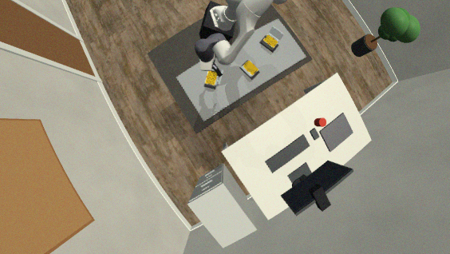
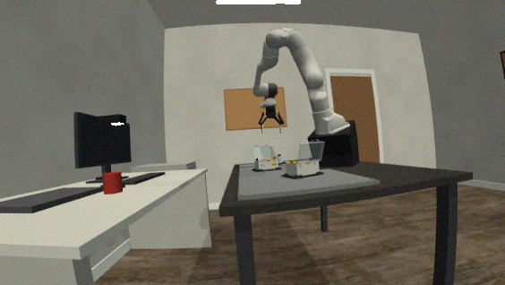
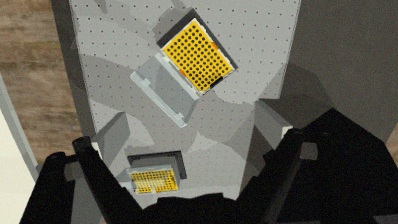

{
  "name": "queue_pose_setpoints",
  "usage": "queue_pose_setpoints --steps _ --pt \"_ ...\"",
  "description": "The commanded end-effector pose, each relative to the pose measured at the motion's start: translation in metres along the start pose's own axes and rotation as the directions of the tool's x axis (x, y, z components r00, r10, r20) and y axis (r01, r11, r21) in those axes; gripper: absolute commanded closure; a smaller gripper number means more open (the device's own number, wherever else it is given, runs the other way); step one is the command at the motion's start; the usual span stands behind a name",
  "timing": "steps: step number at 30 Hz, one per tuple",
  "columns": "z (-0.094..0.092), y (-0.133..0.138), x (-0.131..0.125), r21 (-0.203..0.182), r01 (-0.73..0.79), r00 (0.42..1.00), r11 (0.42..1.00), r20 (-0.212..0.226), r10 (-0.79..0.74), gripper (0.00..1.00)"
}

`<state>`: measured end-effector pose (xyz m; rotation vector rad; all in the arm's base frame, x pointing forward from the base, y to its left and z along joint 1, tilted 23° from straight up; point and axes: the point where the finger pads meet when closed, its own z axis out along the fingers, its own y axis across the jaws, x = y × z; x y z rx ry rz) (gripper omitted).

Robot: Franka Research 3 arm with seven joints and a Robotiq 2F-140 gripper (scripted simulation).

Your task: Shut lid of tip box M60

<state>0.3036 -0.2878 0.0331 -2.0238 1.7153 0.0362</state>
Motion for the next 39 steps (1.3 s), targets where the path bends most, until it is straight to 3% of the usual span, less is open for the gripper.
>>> queue_pose_setpoints --steps 1,5,7,13,22,24,31,39 --pt "0.001 0.008 -0.004 0.041 -0.119 0.990 0.992 0.083 0.115 0.00" --pt "0.000 0.024 0.008 0.060 -0.241 0.964 0.969 0.134 0.231 0.00" --pt "0.000 0.024 0.008 0.060 -0.241 0.964 0.969 0.134 0.231 0.00" --pt "-0.003 0.049 0.025 0.076 -0.417 0.894 0.906 0.213 0.394 0.00" --pt "-0.007 0.085 0.052 0.072 -0.654 0.728 0.753 0.331 0.600 0.00" --pt "-0.007 0.085 0.052 0.072 -0.654 0.728 0.753 0.331 0.600 0.00" --pt "-0.008 0.090 0.055 0.045 -0.803 0.556 0.595 0.416 0.719 0.00" --pt "-0.008 0.090 0.055 0.043 -0.808 0.548 0.587 0.420 0.723 0.00"
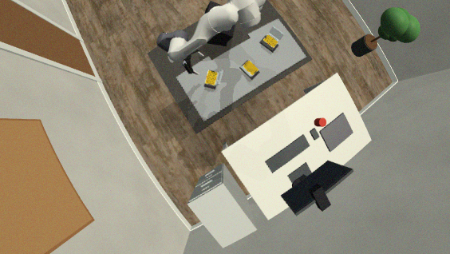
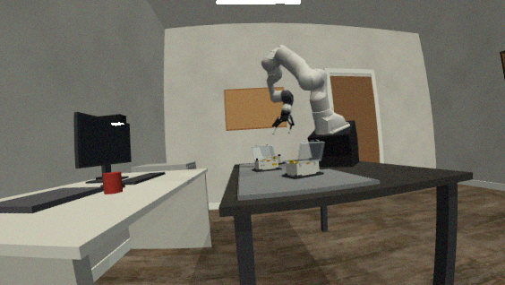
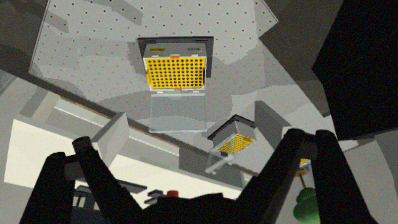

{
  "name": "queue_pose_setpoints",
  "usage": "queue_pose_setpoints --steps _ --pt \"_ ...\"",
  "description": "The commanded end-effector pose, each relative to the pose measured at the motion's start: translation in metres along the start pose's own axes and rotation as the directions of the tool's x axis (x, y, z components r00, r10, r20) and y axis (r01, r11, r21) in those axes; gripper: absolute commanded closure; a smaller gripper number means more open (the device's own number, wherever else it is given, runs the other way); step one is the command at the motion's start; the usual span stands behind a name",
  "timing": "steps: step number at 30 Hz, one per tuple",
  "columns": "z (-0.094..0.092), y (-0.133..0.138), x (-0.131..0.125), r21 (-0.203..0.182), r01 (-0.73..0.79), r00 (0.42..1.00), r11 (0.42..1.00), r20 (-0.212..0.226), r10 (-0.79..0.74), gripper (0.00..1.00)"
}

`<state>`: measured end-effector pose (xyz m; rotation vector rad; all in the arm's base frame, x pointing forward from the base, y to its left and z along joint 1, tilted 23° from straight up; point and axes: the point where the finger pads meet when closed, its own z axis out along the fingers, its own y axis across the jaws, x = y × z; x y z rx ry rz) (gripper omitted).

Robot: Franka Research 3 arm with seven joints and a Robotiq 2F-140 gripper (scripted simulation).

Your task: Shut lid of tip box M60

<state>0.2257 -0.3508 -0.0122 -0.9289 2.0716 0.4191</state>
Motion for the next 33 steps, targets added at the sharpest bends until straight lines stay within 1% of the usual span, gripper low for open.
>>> queue_pose_setpoints --steps 1,9,17,19,33 --pt "0.000 -0.002 -0.004 0.005 -0.064 0.998 0.998 0.014 0.064 0.00" --pt "0.000 -0.002 -0.004 0.005 -0.064 0.998 0.998 0.014 0.064 0.00" --pt "0.035 -0.001 0.015 0.005 -0.064 0.998 0.998 0.014 0.064 0.00" --pt "0.035 -0.001 0.015 0.005 -0.064 0.998 0.998 0.014 0.064 0.00" --pt "0.096 0.001 0.049 0.005 -0.064 0.998 0.998 0.014 0.064 0.00"
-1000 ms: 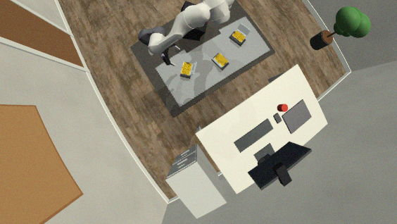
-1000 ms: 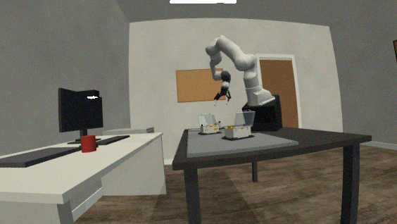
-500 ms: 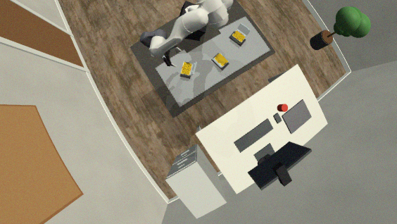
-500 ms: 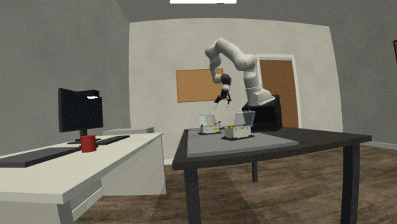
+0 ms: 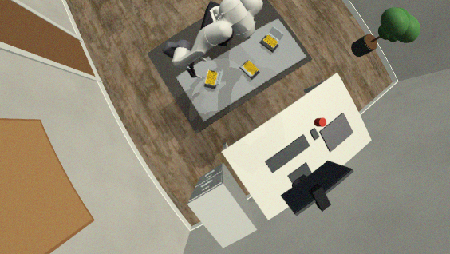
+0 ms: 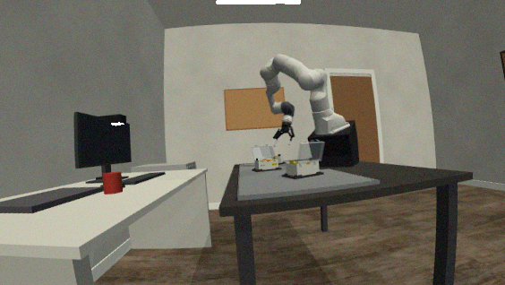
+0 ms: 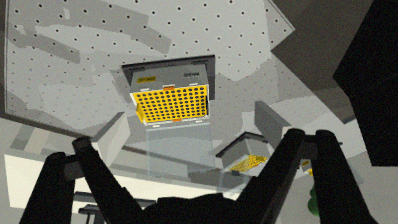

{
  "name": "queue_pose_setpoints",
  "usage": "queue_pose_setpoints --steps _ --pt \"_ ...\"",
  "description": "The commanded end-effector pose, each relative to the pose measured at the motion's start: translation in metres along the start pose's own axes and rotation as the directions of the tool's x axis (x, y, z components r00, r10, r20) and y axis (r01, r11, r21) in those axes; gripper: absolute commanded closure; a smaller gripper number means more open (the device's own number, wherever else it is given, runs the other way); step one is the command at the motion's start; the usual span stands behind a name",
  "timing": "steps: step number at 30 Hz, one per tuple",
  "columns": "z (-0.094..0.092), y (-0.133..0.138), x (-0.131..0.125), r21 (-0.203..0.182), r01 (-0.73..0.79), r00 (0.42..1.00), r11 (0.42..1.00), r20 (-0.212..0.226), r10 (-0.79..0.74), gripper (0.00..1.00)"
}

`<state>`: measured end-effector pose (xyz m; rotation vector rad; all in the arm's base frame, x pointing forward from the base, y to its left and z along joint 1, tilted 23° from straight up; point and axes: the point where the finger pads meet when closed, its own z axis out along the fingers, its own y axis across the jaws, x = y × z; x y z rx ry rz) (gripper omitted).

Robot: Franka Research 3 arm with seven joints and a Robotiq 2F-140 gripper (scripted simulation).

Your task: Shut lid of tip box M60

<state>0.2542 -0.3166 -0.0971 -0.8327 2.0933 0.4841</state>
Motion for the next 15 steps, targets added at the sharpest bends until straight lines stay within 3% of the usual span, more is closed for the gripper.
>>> queue_pose_setpoints --steps 1,3,15 --pt "0.012 -0.005 0.012 0.012 0.026 1.000 1.000 -0.013 -0.025 0.00" --pt "0.012 -0.005 0.012 0.012 0.026 1.000 1.000 -0.013 -0.025 0.00" --pt "0.060 -0.006 0.041 0.012 0.026 1.000 1.000 -0.013 -0.025 0.00"
